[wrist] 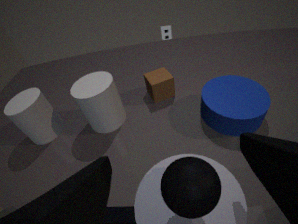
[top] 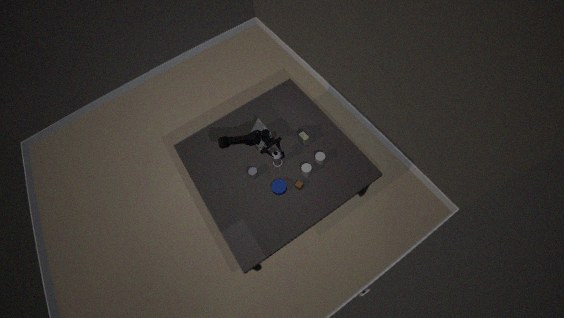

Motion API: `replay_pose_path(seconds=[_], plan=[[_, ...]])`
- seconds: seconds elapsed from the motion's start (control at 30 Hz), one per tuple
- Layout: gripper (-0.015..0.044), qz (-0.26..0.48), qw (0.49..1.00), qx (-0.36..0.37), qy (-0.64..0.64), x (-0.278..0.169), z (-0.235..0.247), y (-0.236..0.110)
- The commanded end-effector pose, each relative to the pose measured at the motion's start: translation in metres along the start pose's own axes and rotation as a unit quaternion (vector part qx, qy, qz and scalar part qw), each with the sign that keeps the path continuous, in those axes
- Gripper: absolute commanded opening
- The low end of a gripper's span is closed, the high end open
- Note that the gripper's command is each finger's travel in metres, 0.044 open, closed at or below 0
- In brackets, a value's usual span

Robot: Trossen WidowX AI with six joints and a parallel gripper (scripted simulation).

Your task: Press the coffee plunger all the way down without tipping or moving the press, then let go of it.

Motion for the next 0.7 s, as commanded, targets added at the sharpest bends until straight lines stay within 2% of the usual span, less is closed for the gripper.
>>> replay_pose_path(seconds=[0.0, 0.2, 0.47, 0.67], plan=[[0.044, 0.0, 1.0, 0.003, 0.001, 0.0, 0.001, 0.0], [0.044, 0.002, 1.0, 0.005, 0.0, 0.013, 0.002, -0.008], [0.044, 0.005, 1.0, 0.005, -0.007, 0.062, -0.007, -0.049], [0.044, 0.005, 1.0, 0.005, -0.007, 0.063, -0.008, -0.05]])
Point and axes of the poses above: the point midway between the two fingers, 35 mm back from their tips, its own y axis out along the fingers, its own z axis across the jaws, x = y × z, the point moved 2 cm from there along -y, back along the fingers, and after that the axes turned 4 degrees about -y, right-handed, at the moved point
